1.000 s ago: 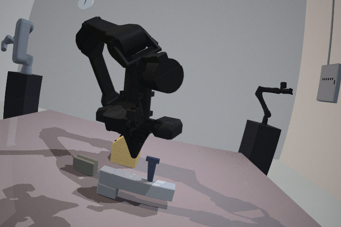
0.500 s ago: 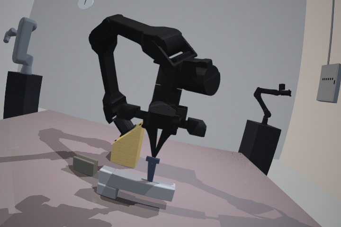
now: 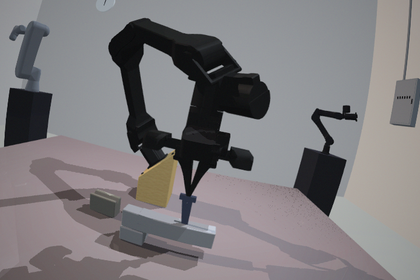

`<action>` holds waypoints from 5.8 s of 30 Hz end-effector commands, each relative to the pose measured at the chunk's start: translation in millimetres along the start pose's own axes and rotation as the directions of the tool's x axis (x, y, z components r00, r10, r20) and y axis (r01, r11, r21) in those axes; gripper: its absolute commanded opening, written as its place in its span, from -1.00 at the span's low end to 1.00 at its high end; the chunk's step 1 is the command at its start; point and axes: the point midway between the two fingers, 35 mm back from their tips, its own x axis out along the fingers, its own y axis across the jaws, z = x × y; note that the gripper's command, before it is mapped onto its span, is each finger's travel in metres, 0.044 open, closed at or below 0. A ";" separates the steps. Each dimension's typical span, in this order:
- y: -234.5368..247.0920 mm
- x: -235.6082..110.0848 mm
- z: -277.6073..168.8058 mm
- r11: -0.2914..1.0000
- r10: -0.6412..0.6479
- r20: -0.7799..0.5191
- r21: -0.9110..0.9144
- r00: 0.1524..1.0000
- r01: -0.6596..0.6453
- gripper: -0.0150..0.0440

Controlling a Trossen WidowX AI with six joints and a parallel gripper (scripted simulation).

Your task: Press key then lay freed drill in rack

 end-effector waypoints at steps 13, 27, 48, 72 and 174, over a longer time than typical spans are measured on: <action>-0.1 9.9 -3.5 1.000 -0.005 -0.010 -0.004 1.000 0.005 -0.49; -0.2 15.0 -6.6 1.000 -0.005 -0.010 -0.004 1.000 0.005 -0.49; -0.6 24.3 -7.7 1.000 -0.006 -0.010 -0.004 1.000 0.006 -0.49; 2.3 -45.8 -0.3 1.000 -0.004 -0.010 -0.005 1.000 0.004 0.67; -148.9 109.5 -2.6 0.002 -0.010 -0.011 -1.000 1.000 -0.011 -0.45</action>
